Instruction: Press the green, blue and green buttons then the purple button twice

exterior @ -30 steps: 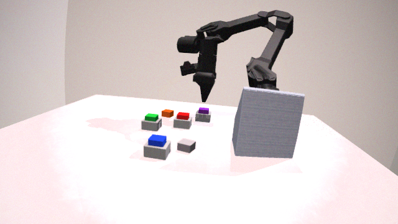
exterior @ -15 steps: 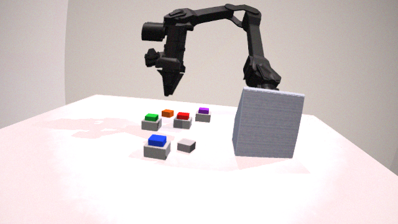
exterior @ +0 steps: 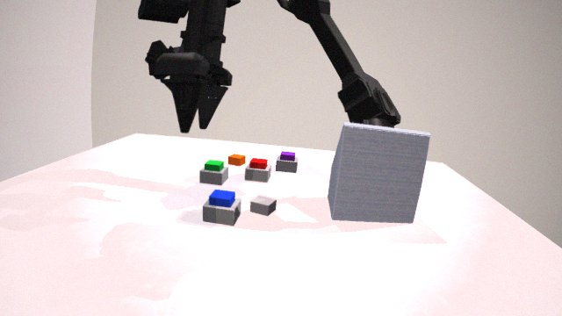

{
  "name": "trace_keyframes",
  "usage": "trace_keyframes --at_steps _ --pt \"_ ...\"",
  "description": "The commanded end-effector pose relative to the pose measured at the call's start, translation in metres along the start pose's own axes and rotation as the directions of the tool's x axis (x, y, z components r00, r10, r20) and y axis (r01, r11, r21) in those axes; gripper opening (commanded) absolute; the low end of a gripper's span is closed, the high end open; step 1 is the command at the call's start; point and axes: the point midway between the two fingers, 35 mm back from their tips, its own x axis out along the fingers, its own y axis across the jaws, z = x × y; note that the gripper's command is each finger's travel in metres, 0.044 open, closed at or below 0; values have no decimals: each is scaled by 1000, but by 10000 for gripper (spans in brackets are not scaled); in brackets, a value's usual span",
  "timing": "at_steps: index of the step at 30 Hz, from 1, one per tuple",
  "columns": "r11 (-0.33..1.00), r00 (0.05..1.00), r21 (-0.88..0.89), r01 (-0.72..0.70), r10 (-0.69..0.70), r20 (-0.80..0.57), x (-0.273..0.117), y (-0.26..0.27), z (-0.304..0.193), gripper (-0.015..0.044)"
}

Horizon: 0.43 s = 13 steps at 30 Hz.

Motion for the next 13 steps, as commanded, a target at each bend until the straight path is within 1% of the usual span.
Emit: trace_keyframes --at_steps 1,4,6,13 --pt "999 999 15 35 -35 -7 3 50 -17 400" --pt "997 998 32 68 -68 -3 7 85 -34 400" --pt "996 997 39 81 -81 1 10 98 -41 400" --pt "995 996 41 86 -86 2 11 102 -44 400"
